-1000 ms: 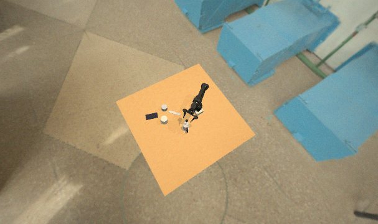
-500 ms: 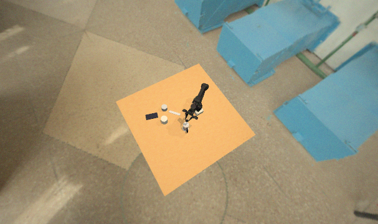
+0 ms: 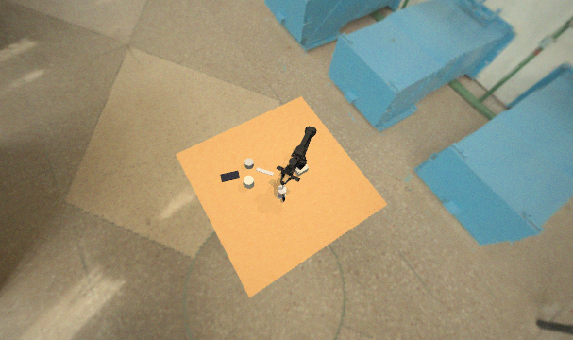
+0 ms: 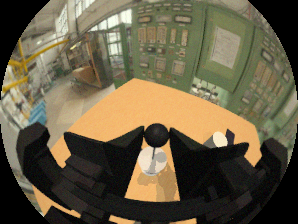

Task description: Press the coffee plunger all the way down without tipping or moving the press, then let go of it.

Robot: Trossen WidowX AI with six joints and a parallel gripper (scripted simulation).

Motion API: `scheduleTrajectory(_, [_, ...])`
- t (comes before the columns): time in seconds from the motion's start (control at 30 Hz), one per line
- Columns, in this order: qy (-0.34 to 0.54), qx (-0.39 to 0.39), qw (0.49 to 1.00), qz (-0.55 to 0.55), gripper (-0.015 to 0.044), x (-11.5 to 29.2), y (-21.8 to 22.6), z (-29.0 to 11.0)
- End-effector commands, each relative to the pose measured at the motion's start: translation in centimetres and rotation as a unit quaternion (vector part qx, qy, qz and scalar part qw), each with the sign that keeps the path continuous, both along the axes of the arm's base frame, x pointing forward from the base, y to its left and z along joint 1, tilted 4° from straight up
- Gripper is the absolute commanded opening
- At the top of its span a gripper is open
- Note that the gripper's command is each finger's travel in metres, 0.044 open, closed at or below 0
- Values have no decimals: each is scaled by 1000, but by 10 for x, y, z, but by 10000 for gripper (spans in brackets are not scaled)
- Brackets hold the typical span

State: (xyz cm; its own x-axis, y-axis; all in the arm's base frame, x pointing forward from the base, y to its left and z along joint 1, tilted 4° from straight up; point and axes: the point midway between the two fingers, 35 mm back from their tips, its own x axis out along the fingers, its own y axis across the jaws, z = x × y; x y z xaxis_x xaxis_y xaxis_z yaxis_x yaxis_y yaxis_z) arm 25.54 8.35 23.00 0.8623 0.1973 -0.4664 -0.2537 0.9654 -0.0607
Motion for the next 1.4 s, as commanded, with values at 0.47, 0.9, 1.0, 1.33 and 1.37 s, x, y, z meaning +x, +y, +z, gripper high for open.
scheduleTrajectory(0.47, [3,-3,1000,2,120,7,1,-31])
scheduleTrajectory(0.9, [3,-3,1000,2,120,11,0,-52])
scheduleTrajectory(1.0, [3,-3,1000,2,120,12,0,-57])
scheduleTrajectory(1.33, [3,-3,1000,2,120,15,-1,-74])
scheduleTrajectory(1.37, [3,-3,1000,2,120,15,-1,-75])
